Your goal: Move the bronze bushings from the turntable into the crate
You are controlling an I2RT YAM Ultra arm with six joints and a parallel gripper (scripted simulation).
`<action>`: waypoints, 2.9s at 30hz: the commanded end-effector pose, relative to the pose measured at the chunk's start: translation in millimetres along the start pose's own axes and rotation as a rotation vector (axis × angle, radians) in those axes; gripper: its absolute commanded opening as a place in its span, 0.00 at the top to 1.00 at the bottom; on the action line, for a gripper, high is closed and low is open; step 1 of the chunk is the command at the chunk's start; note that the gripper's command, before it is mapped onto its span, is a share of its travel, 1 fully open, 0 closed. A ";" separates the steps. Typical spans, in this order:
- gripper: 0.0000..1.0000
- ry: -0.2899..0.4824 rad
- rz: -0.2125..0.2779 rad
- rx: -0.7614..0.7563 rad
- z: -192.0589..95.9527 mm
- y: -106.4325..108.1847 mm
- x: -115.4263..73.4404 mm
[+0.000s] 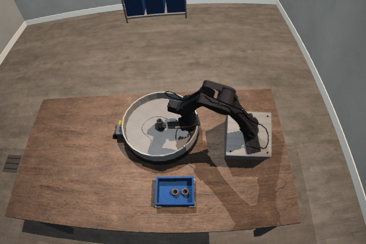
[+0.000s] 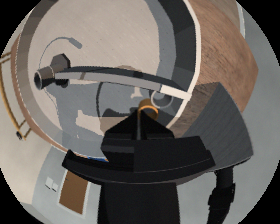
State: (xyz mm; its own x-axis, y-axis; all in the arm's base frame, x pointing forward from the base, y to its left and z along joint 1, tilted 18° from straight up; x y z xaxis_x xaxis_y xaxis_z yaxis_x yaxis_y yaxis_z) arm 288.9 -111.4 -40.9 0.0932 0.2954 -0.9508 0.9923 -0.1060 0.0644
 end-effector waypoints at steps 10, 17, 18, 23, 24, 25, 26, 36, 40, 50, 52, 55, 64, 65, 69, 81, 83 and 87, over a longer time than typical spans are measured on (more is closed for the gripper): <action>1.00 0.002 -0.028 0.011 0.6 -5.3 8.4; 1.00 0.002 -0.028 0.011 0.6 -5.3 8.4; 1.00 0.002 -0.028 0.011 0.6 -5.3 8.4; 1.00 0.002 -0.028 0.011 0.6 -5.3 8.4; 1.00 0.003 -0.029 0.012 0.7 -5.4 8.0; 1.00 0.004 -0.032 0.013 0.8 -5.7 7.2; 1.00 0.004 -0.034 0.014 1.3 -5.5 5.6; 1.00 -0.020 0.017 -0.001 5.4 5.9 -38.5; 1.00 -0.020 0.017 -0.001 5.3 5.6 -48.2; 1.00 -0.022 0.016 -0.001 4.8 4.5 -89.9; 1.00 -0.022 0.016 -0.001 4.8 4.4 -94.1; 1.00 -0.022 0.016 -0.001 4.7 4.3 -96.6; 1.00 -0.022 0.016 -0.001 4.7 4.3 -97.8; 1.00 -0.022 0.016 -0.001 4.7 4.3 -97.8; 1.00 -0.022 0.016 0.000 4.7 4.3 -97.8; 1.00 -0.022 0.016 0.000 4.7 4.3 -97.8; 1.00 -0.022 0.016 0.000 4.7 4.3 -97.8; 1.00 -0.022 0.016 0.000 4.7 4.3 -97.8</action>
State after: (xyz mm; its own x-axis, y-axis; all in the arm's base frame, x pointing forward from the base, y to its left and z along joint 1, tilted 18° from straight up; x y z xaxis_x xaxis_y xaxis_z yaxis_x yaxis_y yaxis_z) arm 279.6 -134.4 36.4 0.0747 0.3064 -0.9490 0.9935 -0.1049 0.0443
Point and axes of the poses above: the point where the finger pads meet when closed, its own x axis out along the fingers, its own y axis across the jaws, z = x × y, the point moved 5 cm from there along -x, back along the fingers, and after that the axes turned 9 degrees about x, right-handed, at the moved point
